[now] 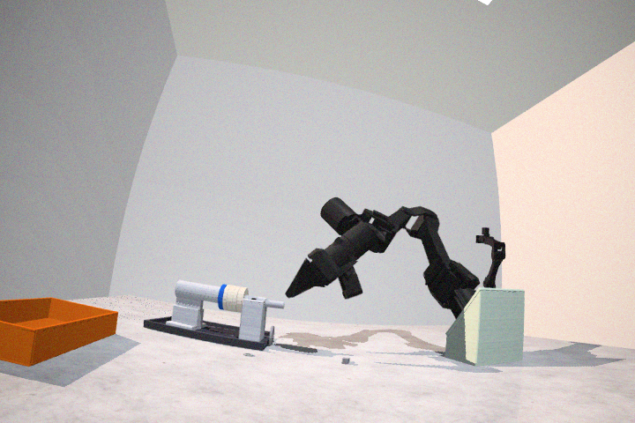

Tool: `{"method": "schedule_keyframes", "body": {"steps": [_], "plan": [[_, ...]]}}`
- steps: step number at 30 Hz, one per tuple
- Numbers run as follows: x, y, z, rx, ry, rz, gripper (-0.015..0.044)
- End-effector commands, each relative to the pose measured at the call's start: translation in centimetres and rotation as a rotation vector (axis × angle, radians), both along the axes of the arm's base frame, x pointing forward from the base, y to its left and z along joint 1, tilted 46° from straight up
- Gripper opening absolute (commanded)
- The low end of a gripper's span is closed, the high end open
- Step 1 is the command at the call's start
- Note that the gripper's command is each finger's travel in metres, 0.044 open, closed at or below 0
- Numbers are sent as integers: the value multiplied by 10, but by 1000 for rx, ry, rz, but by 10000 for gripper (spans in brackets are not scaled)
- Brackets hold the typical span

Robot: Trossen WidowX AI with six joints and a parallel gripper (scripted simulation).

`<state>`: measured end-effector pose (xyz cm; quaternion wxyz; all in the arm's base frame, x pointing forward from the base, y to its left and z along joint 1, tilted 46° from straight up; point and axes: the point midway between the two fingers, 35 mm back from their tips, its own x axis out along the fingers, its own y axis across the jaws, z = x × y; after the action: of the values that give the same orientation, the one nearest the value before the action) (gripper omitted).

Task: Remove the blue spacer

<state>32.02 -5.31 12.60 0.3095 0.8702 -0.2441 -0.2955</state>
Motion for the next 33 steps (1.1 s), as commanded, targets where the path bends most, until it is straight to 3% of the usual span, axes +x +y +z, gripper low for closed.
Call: {"method": "schedule_keyframes", "body": {"steps": [1, 22, 33], "plan": [[-2, -1, -1, -7, 7, -4, 440], [-1, -1, -1, -19, 24, 2, 440], [40, 5, -2, -700, 1098, 519, 440]]}}
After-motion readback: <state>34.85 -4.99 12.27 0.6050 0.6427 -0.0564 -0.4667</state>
